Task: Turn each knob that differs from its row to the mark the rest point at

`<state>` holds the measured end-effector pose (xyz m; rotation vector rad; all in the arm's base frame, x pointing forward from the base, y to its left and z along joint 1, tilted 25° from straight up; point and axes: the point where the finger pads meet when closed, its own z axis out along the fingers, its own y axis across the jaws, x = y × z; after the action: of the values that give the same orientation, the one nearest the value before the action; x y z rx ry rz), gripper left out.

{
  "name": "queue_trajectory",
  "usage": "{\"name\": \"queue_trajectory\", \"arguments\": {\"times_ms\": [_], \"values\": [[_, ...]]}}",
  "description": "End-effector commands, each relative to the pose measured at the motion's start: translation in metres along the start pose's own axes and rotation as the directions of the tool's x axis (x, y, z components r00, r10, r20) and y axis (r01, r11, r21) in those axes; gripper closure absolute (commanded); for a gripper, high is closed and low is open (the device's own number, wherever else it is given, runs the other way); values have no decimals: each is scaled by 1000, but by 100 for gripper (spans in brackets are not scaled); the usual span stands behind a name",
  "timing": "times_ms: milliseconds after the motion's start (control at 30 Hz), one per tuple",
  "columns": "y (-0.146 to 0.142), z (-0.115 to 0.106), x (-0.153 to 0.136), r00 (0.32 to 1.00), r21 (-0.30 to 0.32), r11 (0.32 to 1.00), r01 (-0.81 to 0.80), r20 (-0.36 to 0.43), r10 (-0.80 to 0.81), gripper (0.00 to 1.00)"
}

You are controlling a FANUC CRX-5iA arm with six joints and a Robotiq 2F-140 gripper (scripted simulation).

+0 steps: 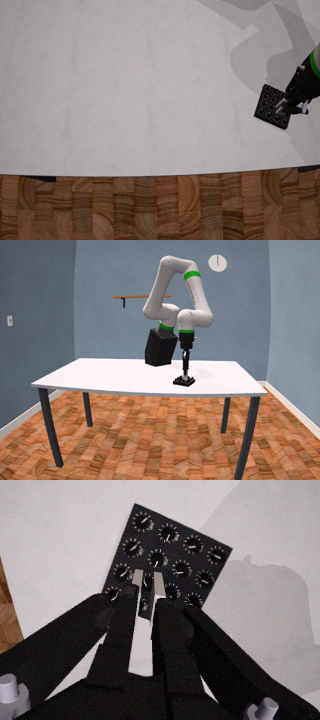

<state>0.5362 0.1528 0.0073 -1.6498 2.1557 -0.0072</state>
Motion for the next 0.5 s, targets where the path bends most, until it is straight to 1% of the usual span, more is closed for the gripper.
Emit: {"name": "queue_trajectory", "arguments": {"times_ms": [0,67,133,233,467], "values": [[0,0,0,998,-2,998,63,3,-63,95],[0,0,0,994,-1,994,107,3,-107,95],[0,0,0,994,-1,994,107,3,-107,95],[0,0,0,984,-1,984,177,3,-177,95],[0,0,0,937,-1,937,348,3,-348,95]]}}
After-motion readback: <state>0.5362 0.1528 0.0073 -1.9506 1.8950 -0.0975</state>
